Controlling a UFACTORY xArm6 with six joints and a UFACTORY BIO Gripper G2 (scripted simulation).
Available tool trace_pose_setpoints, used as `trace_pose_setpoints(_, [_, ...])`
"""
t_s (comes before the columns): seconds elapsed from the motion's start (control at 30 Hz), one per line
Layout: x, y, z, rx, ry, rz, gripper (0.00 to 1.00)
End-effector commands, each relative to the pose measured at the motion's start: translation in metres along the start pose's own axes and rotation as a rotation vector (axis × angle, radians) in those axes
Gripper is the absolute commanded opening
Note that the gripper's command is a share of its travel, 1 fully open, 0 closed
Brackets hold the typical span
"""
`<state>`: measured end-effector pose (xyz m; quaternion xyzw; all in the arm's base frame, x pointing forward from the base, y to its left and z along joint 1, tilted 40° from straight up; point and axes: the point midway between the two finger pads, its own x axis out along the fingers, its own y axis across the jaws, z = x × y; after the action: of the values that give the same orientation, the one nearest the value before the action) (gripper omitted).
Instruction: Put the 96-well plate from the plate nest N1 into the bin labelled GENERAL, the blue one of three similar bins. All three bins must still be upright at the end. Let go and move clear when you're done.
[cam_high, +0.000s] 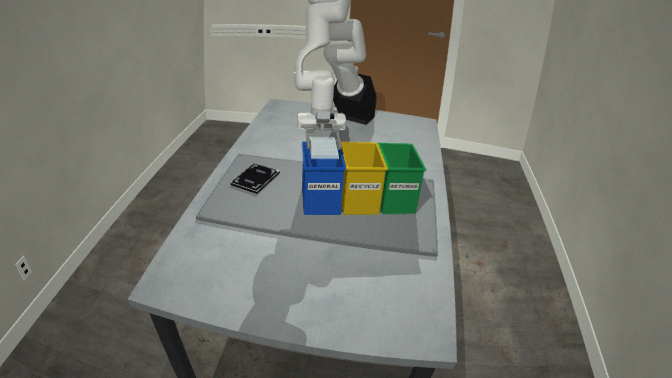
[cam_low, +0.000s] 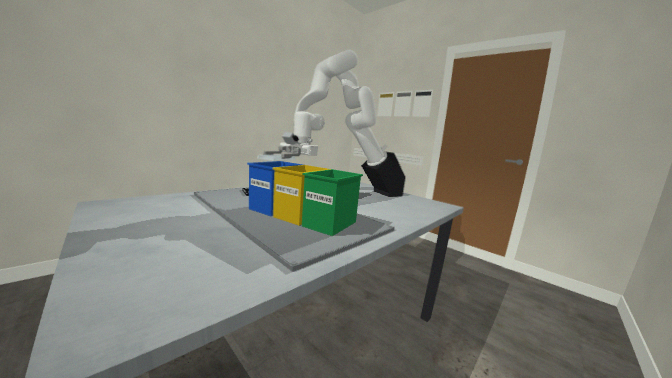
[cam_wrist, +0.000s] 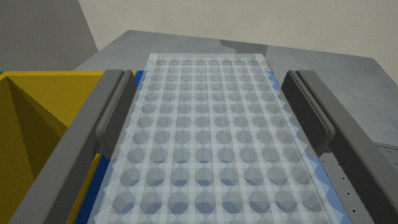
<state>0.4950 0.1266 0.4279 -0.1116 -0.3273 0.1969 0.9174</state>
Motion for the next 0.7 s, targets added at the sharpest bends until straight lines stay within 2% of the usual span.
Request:
trace_pose_setpoints(0.0, [0.001, -0.0005, 0.0016, -0.001, -0.004, 0.0, 0.0])
trace_pose_setpoints(0.47, [0.0007, -0.001, 0.0016, -0.001, -0.004, 0.0, 0.0])
trace_pose_setpoints(0.67, [0.0007, -0.0012, -0.005, -0.001, -0.004, 0.0, 0.0])
